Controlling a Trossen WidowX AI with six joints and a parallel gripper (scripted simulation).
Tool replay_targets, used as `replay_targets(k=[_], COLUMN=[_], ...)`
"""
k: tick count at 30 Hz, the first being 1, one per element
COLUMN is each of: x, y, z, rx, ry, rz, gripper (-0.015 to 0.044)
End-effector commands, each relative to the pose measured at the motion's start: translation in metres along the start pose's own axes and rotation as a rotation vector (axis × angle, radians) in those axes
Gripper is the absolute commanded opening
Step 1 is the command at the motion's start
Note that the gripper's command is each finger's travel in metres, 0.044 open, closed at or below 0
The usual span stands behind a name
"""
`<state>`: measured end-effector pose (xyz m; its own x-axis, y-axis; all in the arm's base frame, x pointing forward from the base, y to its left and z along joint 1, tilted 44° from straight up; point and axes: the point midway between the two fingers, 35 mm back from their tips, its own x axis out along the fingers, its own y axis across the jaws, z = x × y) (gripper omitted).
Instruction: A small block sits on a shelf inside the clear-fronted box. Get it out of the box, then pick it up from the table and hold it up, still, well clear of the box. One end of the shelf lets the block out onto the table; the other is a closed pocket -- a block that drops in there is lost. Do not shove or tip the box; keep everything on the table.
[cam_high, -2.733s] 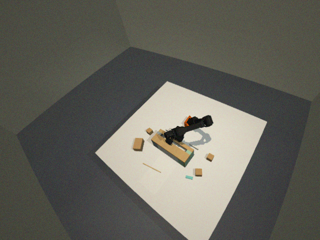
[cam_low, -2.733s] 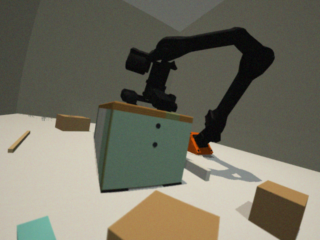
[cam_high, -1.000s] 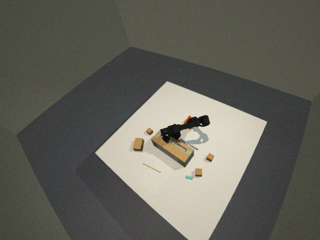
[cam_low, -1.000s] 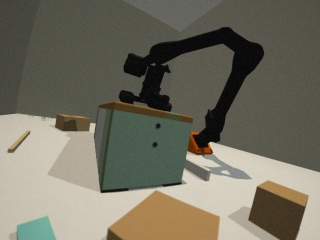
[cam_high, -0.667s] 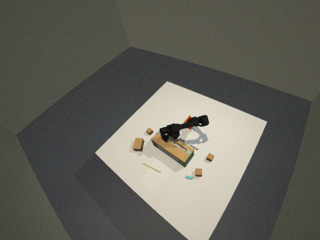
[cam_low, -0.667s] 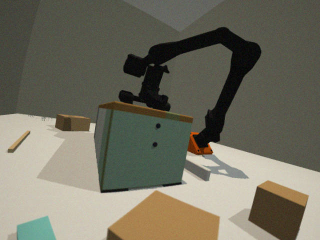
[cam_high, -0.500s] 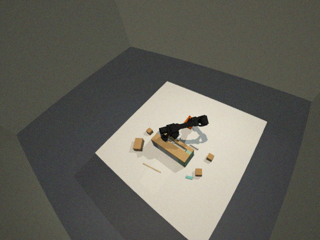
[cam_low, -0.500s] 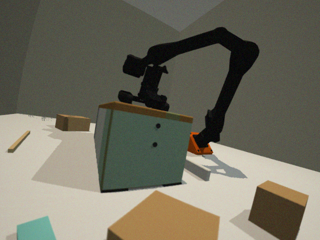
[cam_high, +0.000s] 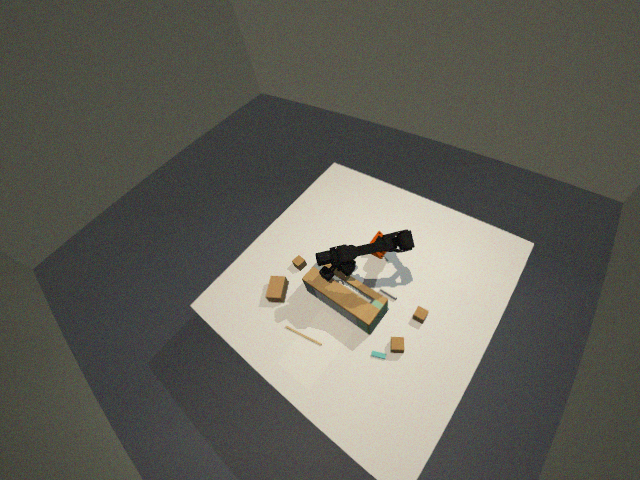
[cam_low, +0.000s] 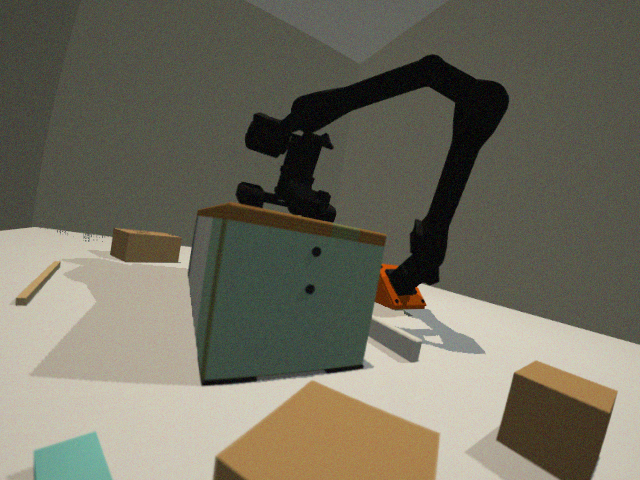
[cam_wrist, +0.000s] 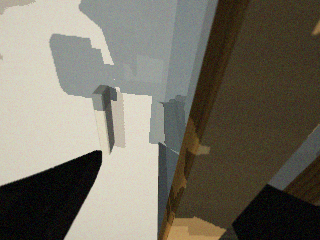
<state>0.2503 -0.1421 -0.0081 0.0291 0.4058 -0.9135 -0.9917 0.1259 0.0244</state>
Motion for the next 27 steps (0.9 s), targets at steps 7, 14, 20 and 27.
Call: replay_targets(k=[7, 14, 20, 27], x=[-0.017, -0.056, -0.052, -0.057], y=[-0.004, 0.001, 0.0, 0.002], z=[-0.012, -0.024, -0.024, -0.036], rx=[-0.006, 0.003, 0.008, 0.151], ry=[0.004, 0.003, 0.003, 0.048], rz=[-0.005, 0.003, -0.003, -0.04], gripper=[0.04, 0.04, 0.04, 0.0321])
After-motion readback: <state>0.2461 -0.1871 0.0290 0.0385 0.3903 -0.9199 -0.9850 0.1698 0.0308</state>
